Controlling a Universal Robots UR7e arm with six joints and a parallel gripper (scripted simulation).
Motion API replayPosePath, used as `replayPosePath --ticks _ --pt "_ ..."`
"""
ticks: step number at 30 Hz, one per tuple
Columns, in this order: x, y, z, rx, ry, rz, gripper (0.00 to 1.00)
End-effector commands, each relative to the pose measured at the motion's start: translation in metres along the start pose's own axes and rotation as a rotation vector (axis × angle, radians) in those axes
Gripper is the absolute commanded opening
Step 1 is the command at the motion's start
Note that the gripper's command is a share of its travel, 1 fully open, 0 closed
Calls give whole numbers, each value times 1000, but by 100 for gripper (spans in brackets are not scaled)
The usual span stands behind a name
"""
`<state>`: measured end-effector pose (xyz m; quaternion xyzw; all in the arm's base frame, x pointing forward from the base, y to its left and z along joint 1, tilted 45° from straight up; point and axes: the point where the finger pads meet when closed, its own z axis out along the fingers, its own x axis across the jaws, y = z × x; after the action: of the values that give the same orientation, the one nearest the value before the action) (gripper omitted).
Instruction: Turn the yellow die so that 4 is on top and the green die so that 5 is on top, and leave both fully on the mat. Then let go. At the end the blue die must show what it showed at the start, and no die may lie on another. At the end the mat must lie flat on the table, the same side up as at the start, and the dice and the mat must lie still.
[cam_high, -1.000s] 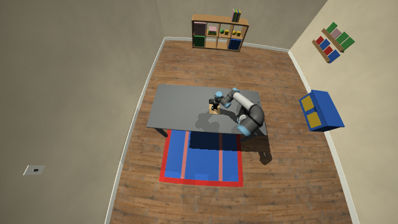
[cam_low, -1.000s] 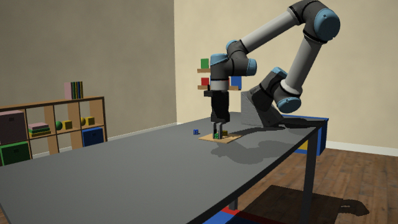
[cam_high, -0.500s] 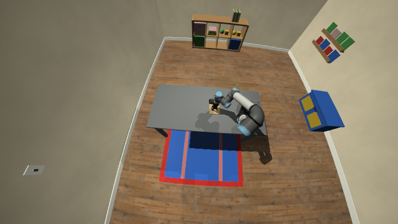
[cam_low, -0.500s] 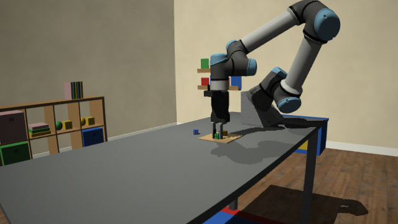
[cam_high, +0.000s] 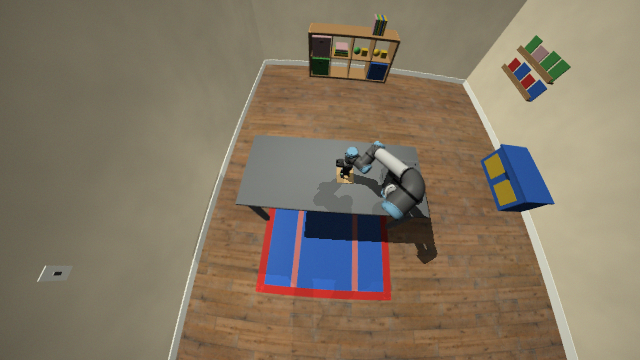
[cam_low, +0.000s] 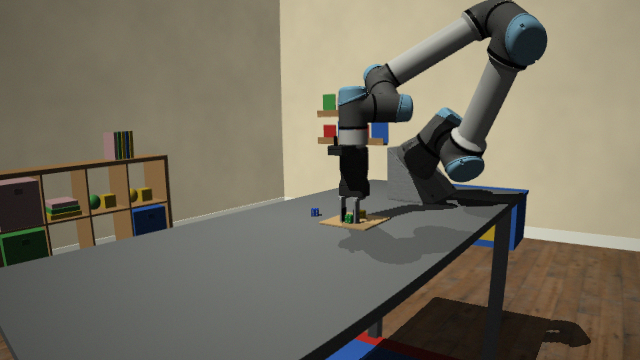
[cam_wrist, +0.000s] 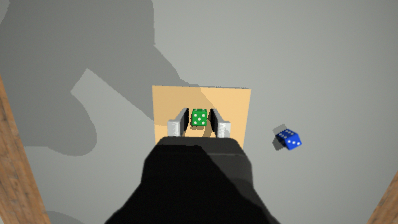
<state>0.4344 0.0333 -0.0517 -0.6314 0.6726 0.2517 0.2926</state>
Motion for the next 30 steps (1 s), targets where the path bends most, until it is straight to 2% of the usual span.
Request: replayPosePath --ticks 1,7,10,22,24,30 --pt "0 0 0 1 1 0 70" --pt "0 0 -3 1 1 0 70" --pt "0 0 -11 1 1 0 70" --pt "0 0 -70 1 1 0 70" --pt "0 0 -70 1 1 0 70" --pt "0 0 -89 1 1 0 70"
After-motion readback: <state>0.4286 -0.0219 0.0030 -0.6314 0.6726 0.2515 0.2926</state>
